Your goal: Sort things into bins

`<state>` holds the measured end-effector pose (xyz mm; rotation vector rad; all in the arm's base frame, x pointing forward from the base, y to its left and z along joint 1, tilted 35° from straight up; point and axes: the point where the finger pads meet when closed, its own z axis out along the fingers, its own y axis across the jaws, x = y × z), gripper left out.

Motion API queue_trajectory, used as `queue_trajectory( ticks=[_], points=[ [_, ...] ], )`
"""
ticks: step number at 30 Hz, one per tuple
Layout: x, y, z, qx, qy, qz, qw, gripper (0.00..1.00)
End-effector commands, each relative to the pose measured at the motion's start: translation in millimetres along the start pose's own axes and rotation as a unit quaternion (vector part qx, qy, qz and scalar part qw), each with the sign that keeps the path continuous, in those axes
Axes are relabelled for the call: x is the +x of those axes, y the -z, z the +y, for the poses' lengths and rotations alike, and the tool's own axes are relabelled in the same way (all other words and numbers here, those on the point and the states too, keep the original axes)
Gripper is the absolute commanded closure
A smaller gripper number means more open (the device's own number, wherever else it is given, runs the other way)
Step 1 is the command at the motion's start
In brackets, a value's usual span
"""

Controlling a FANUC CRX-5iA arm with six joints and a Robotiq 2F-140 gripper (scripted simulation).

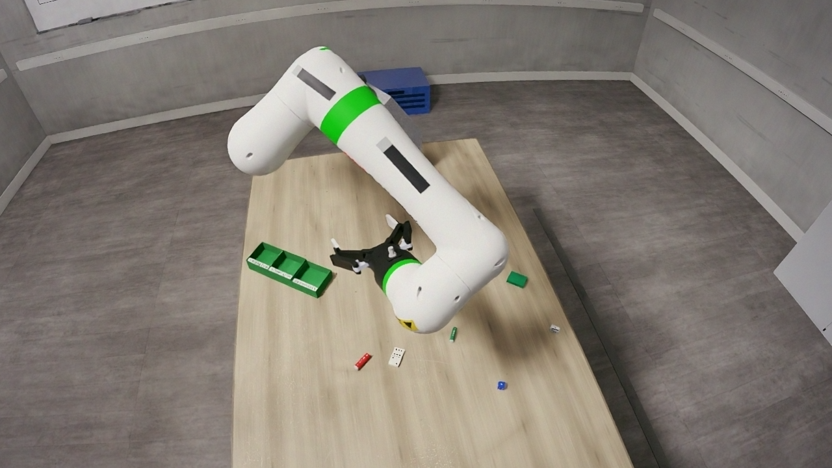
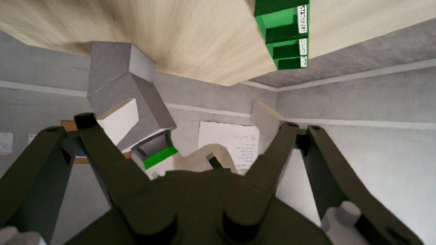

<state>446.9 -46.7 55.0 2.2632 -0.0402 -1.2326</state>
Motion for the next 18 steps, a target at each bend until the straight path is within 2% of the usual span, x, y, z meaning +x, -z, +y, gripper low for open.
queue_trajectory(
  ticks=[1, 17, 18],
  points=[
    [0.0, 0.2, 0.0, 0.0, 0.0, 0.0, 1.0, 0.0],
    [0.0, 0.2, 0.0, 0.0, 0.0, 0.0, 1.0, 0.0],
    [1.2, 6.1, -5.7, 0.002, -0.006, 0.024, 1.0, 0.85]
  ],
)
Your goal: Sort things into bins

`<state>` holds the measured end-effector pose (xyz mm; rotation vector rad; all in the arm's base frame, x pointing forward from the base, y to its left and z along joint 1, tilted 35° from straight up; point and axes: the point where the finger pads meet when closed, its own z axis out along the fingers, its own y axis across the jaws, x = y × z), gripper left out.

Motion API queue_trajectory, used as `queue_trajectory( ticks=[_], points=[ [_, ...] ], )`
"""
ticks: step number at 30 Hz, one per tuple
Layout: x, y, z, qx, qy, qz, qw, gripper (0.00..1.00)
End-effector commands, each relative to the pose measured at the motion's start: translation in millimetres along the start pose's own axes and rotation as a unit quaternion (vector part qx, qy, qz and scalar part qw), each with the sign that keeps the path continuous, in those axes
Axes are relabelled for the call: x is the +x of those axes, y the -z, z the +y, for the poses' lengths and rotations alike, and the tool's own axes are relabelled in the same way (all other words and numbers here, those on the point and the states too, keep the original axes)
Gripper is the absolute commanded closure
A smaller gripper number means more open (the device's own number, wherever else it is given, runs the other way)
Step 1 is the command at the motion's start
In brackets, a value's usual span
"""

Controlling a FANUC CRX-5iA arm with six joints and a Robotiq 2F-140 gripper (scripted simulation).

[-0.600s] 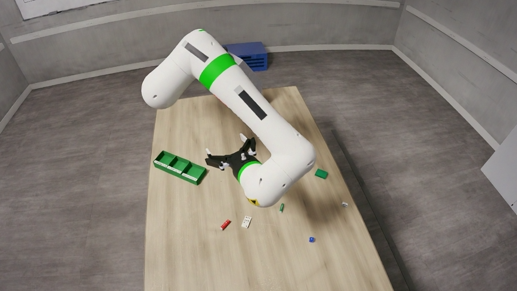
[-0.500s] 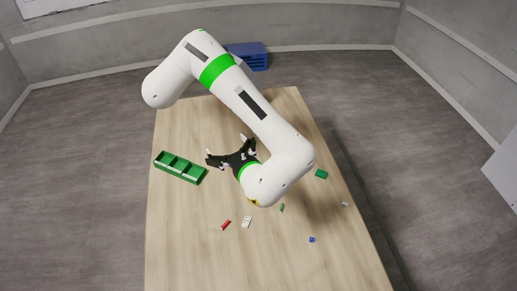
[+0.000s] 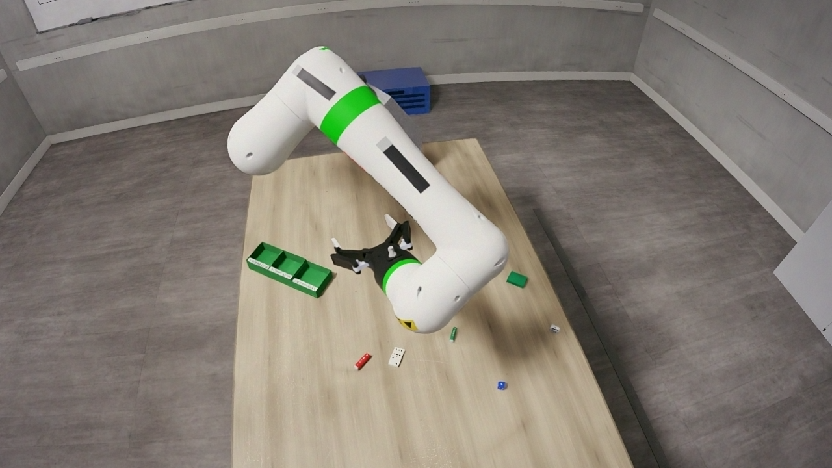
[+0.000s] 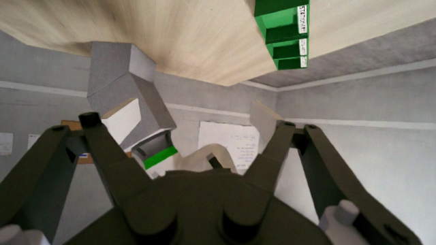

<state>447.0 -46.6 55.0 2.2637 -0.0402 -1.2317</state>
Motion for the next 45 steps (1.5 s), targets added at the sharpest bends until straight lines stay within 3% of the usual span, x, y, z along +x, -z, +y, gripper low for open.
queue_trajectory(
  ticks=[1, 14, 16, 17, 22, 31, 33, 34, 45],
  points=[
    [1, 3, 2, -0.006, -0.022, 0.042, 0.999, 0.85],
    [4, 7, 19, -0.041, -0.118, 0.203, 0.971, 0.85],
    [4, 7, 19, -0.041, -0.118, 0.203, 0.971, 0.85],
    [5, 10, 21, -0.043, -0.132, 0.236, 0.962, 0.85],
    [7, 13, 21, -0.042, -0.151, 0.297, 0.942, 0.85],
    [9, 23, 13, -0.023, -0.169, 0.41, 0.896, 0.85],
    [9, 23, 13, -0.023, -0.169, 0.41, 0.896, 0.85],
    [9, 26, 7, -0.014, -0.171, 0.444, 0.879, 0.85],
    [6, 29, -27, 0.039, -0.149, 0.558, 0.816, 0.85]
  ],
)
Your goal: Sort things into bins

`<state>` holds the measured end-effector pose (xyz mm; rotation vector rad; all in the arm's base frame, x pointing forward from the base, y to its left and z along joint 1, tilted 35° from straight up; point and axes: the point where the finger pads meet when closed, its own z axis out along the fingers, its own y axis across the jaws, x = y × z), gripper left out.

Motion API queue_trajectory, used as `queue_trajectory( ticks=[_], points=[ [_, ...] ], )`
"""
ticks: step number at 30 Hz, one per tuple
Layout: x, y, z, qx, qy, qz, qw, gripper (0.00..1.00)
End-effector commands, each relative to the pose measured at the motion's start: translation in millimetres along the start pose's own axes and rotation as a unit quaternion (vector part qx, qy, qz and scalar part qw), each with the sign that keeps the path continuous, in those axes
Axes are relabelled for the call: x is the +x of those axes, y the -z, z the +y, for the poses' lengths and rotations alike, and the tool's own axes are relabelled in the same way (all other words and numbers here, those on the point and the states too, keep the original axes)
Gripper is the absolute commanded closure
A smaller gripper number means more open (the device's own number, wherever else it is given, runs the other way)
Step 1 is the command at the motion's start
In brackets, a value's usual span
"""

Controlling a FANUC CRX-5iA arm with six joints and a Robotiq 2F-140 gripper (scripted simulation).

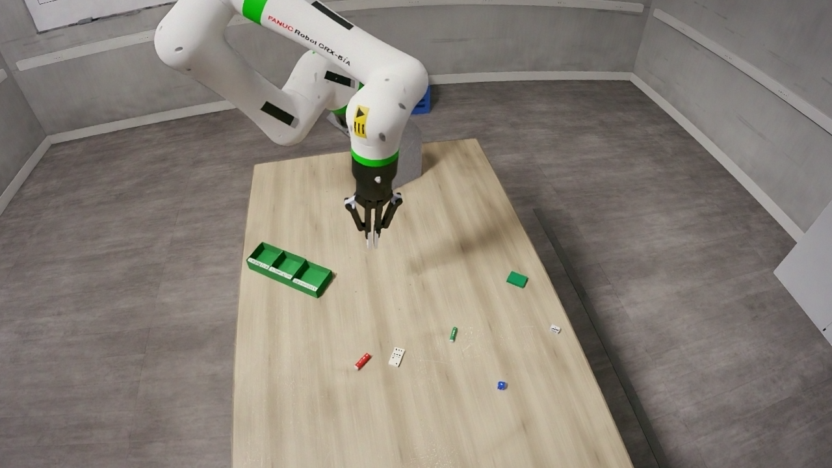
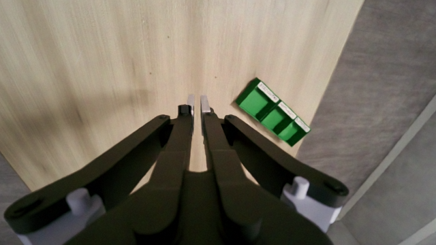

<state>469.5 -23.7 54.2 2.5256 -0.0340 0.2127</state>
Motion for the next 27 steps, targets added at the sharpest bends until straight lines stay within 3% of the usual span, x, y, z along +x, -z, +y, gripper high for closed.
queue_trajectory(
  ticks=[1, 11, 20, 22, 27],
  points=[
    [-4, 3, -12, 0.031, -0.009, 0.063, 0.998, 0.85],
    [-4, 3, -12, 0.031, -0.009, 0.063, 0.998, 0.85],
    [-31, -28, 51, 0.042, -0.178, 0.054, 0.982, 0.85],
    [-31, -28, 51, 0.042, -0.178, 0.054, 0.982, 0.85],
    [-46, -46, 85, 0.047, -0.282, 0.05, 0.957, 0.85]
  ],
)
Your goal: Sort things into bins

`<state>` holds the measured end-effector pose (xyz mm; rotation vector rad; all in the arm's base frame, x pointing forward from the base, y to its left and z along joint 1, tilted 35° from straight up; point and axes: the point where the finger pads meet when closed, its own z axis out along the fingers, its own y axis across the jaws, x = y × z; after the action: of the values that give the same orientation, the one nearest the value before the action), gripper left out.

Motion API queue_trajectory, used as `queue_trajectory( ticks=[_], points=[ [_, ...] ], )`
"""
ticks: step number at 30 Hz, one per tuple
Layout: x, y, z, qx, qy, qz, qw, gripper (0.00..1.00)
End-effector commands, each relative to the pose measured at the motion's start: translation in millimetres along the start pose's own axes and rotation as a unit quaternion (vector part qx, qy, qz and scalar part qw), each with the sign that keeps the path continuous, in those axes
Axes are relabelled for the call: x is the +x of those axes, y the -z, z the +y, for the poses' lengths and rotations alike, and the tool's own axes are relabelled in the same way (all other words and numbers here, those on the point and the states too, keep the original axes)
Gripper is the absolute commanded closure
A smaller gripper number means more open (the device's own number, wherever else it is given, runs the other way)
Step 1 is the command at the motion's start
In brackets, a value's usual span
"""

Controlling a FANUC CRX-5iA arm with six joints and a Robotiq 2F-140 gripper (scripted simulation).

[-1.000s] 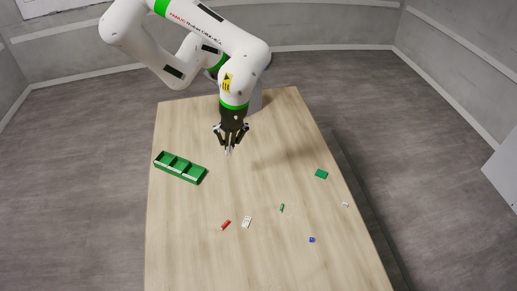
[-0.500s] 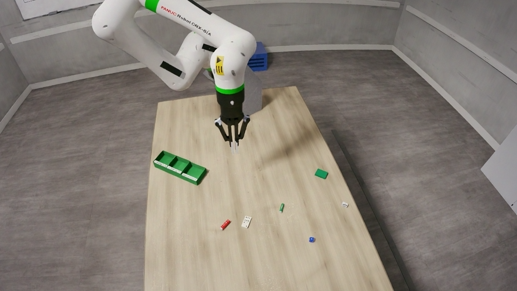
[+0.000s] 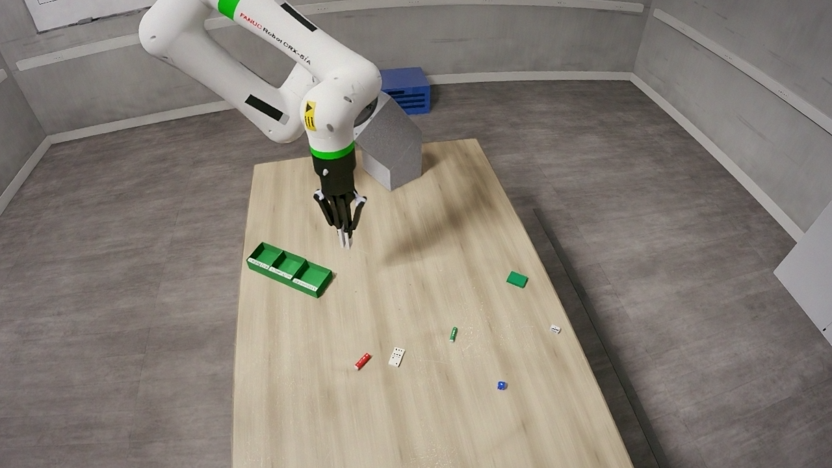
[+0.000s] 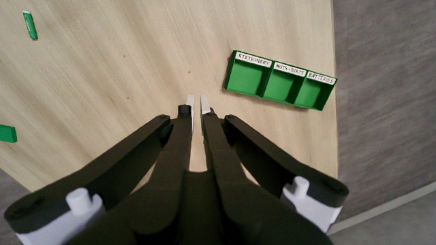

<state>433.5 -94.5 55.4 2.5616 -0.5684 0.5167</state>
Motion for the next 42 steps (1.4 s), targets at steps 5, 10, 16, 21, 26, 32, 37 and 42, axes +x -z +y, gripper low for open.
queue_trajectory(
  ticks=[5, 10, 16, 21, 26, 32, 37, 42],
  points=[
    [2, -23, 66, 0.003, -0.088, 0.009, 0.996, 0.85],
    [2, -36, 105, 0.003, -0.088, 0.009, 0.996, 0.85],
    [2, -47, 137, 0.003, -0.088, 0.009, 0.996, 0.85],
    [3, -60, 176, 0.003, -0.088, 0.009, 0.996, 0.85],
    [3, -74, 216, 0.003, -0.088, 0.009, 0.996, 0.85],
    [3, -85, 247, 0.003, -0.088, 0.009, 0.996, 0.85],
    [3, -90, 263, 0.003, -0.088, 0.009, 0.996, 0.85],
    [3, -90, 263, 0.003, -0.088, 0.009, 0.996, 0.85]
  ],
)
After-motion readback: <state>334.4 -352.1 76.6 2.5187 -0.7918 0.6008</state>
